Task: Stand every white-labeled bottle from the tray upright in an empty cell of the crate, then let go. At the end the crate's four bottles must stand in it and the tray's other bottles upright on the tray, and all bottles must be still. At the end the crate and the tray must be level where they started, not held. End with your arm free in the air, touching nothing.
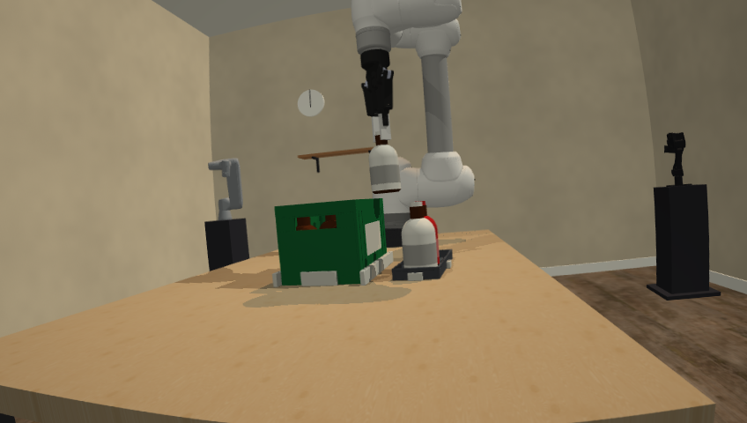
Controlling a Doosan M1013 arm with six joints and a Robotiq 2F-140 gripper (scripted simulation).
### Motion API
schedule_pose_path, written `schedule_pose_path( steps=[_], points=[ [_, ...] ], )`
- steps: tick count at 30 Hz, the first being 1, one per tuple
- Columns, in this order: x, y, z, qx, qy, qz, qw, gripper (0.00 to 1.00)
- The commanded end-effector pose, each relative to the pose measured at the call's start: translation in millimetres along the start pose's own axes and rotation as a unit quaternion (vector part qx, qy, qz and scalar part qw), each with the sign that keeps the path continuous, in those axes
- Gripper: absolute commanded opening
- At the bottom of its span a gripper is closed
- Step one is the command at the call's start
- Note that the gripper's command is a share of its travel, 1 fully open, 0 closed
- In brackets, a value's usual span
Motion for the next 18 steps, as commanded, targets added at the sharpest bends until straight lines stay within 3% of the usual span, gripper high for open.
schedule_pose_path(
  steps=[1, 18],
  points=[
    [-0.1, 3.9, -6.0, 0.0, 0.0, 0.0, 1.0, 0.0],
    [-0.1, 24.0, -36.7, 0.0, 0.0, 0.0, 1.0, 0.0]
  ],
)
Point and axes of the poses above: the point where the finger pads meet when closed, its own x axis out along the fingers, its own y axis across the jaws, z = x × y, the point moved 5 cm from there along -x, back along the fingers, and after that the axes turned 14 degrees about -x, right-handed, at the moved point
